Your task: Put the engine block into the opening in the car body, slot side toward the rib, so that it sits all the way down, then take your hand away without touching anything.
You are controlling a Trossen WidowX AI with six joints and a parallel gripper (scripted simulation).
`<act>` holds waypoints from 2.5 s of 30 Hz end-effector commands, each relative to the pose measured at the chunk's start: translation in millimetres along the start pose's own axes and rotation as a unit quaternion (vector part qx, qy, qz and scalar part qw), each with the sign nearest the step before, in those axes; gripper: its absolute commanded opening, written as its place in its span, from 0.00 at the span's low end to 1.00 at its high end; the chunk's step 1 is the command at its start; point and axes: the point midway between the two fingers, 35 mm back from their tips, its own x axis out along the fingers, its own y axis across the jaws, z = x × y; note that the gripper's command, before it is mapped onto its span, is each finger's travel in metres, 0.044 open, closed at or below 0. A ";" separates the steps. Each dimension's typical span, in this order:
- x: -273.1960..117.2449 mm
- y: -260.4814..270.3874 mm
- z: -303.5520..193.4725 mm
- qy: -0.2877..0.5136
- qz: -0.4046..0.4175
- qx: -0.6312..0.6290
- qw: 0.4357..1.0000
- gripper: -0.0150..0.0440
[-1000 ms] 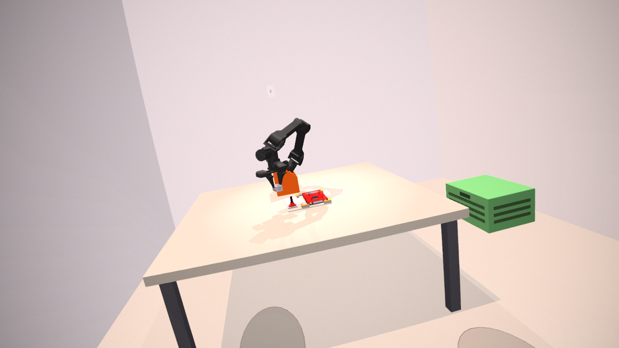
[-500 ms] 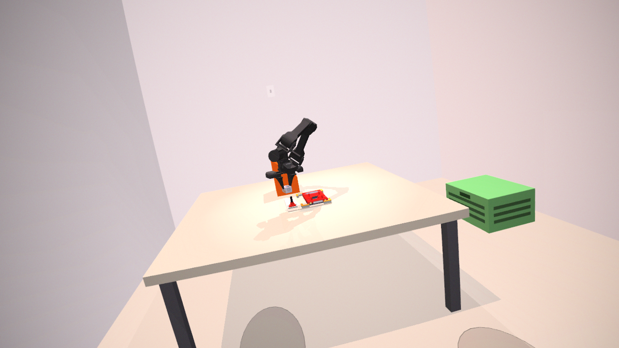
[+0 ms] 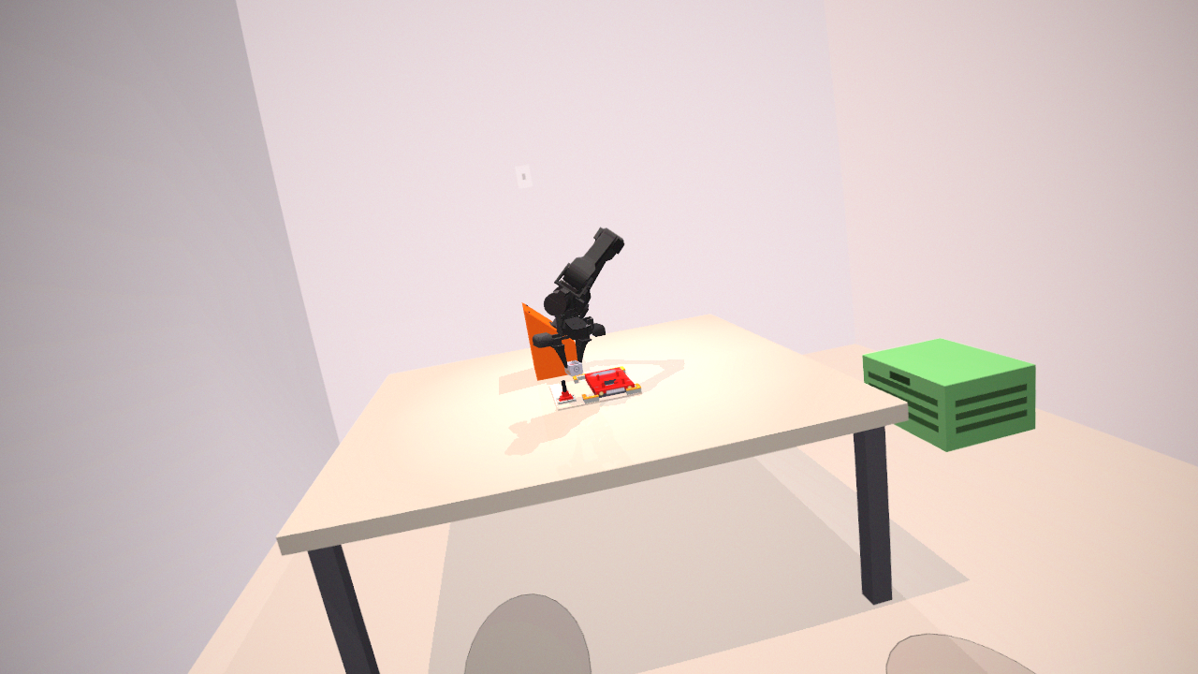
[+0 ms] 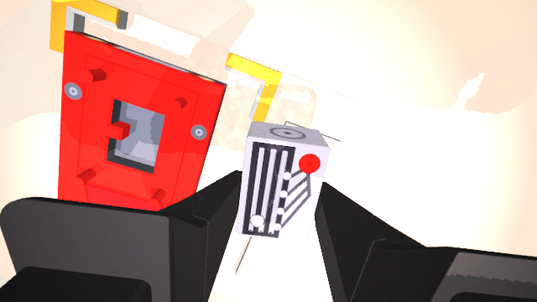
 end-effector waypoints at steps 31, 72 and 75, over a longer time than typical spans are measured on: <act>29.5 102.8 -14.9 -0.001 0.021 0.104 0.994 0.25; 30.0 104.6 -16.0 -0.001 0.021 0.100 0.995 0.52; 30.0 104.6 -16.0 -0.001 0.021 0.100 0.995 0.52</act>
